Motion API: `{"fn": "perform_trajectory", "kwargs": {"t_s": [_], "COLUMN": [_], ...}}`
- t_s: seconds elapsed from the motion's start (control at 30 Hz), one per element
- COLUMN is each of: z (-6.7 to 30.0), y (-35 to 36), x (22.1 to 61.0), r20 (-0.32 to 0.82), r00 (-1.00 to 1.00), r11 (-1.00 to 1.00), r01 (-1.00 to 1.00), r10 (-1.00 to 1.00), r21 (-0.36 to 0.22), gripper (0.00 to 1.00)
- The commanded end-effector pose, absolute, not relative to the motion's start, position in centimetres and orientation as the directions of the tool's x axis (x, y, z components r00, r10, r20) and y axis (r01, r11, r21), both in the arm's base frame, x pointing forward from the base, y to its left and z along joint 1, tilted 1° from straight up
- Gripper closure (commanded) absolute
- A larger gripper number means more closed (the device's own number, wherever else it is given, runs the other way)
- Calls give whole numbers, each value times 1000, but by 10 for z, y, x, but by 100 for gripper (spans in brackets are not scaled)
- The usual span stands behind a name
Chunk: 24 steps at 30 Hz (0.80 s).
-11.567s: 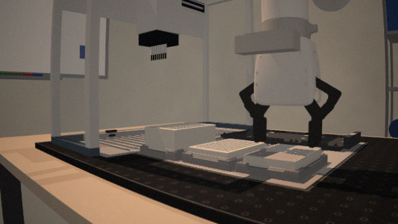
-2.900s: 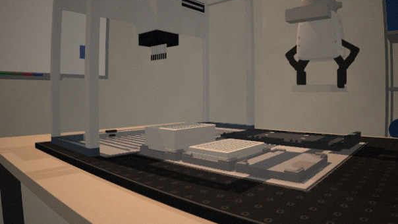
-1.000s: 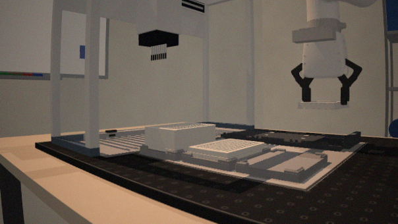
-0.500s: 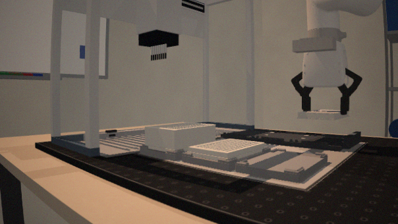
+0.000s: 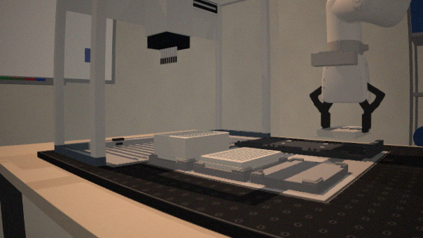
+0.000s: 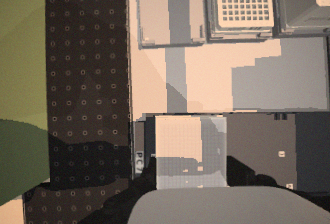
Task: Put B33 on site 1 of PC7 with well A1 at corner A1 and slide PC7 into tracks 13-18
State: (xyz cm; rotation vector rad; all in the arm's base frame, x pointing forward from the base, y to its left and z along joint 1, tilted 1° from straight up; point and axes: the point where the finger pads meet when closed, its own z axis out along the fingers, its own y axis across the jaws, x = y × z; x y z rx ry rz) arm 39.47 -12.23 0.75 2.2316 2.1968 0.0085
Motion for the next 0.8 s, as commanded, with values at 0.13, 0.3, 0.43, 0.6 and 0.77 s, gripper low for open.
{"fn": "perform_trajectory", "kwargs": {"t_s": [0.13,0.3,0.43,0.6,0.77], "z": [-4,-8,-8,-8,-8], "y": [-123,-123,-123,-123,-123], "x": [396,396,396,396,396], "r20": [-4,-4,-4,-4,-4], "r00": [16,16,16,16,16], "r11": [-16,-16,-16,-16,-16], "r01": [1000,1000,1000,1000,1000], "r10": [1000,1000,1000,1000,1000], "r21": [14,14,14,14,14], "gripper": [100,100,100,100,100]}}
